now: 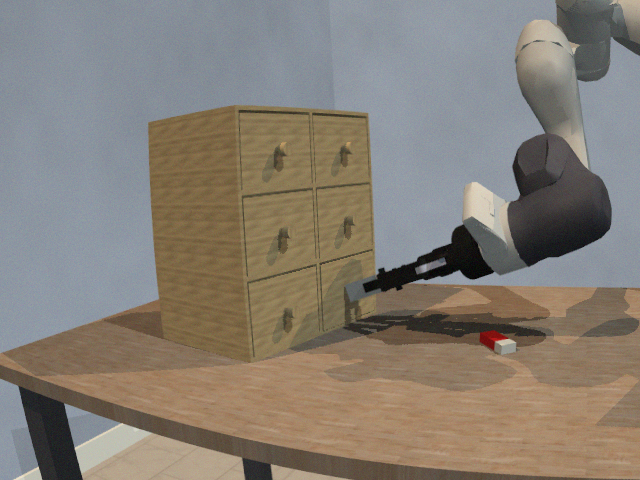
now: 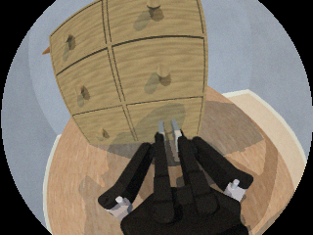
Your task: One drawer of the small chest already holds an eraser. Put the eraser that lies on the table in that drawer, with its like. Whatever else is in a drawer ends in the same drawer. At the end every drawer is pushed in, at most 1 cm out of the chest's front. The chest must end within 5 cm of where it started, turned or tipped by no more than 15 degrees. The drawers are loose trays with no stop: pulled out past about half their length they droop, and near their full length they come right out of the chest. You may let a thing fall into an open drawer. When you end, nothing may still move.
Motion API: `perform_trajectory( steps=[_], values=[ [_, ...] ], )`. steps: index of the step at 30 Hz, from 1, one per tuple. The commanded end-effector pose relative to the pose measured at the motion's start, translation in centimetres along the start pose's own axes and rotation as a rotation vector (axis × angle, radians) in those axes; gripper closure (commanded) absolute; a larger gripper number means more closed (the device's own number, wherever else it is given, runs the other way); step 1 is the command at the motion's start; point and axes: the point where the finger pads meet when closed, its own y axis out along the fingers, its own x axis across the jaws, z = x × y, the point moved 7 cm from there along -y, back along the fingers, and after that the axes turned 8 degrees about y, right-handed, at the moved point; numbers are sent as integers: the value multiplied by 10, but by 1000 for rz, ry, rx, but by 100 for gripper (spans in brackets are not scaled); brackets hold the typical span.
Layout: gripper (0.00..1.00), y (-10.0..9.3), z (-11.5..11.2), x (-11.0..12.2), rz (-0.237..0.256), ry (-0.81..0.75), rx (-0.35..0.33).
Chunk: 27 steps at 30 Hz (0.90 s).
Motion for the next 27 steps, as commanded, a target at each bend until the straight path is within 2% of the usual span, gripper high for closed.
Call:
perform_trajectory(
  steps=[1, 27],
  values=[
    [92, -3, 0, -1, 3, -6, 2],
    [92, -28, -10, 1, 3, -6, 2]
  ],
)
